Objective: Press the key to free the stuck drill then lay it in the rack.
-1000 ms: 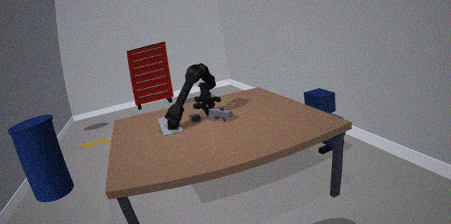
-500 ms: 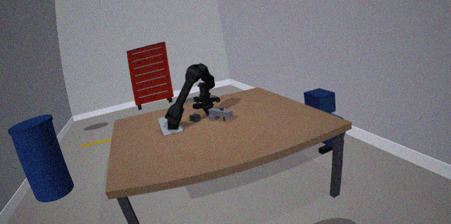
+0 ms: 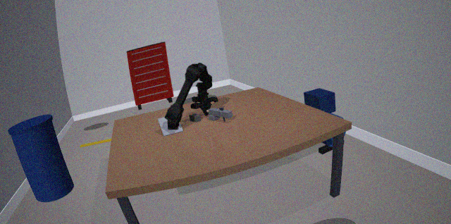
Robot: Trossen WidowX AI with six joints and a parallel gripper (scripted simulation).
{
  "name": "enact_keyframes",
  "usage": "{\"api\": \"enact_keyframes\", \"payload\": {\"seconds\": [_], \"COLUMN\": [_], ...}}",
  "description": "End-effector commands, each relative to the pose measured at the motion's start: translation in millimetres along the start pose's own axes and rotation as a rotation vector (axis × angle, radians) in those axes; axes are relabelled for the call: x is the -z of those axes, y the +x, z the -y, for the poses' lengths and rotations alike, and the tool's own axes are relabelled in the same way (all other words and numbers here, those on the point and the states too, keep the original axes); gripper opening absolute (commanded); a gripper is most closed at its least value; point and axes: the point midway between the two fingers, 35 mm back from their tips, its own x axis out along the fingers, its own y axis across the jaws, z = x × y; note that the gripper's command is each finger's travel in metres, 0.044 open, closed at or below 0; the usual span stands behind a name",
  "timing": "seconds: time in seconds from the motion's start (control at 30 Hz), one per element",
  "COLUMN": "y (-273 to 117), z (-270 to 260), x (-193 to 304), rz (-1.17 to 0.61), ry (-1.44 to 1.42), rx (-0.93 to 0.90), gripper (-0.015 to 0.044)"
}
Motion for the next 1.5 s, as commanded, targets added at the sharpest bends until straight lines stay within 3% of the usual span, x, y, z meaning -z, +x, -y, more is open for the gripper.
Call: {"api": "enact_keyframes", "payload": {"seconds": [0.0,0.3,0.87,1.47], "y": [-3,-4,0,1], "z": [4,4,2,3], "x": [-6,-19,-12,-4], "rz": [0.005,0.006,0.005,0.005], "ry": [0.009,0.009,0.009,0.009], "rx": [0.008,0.008,0.008,0.008], "gripper": [0.0000,0.0000,0.0440,0.0440]}}
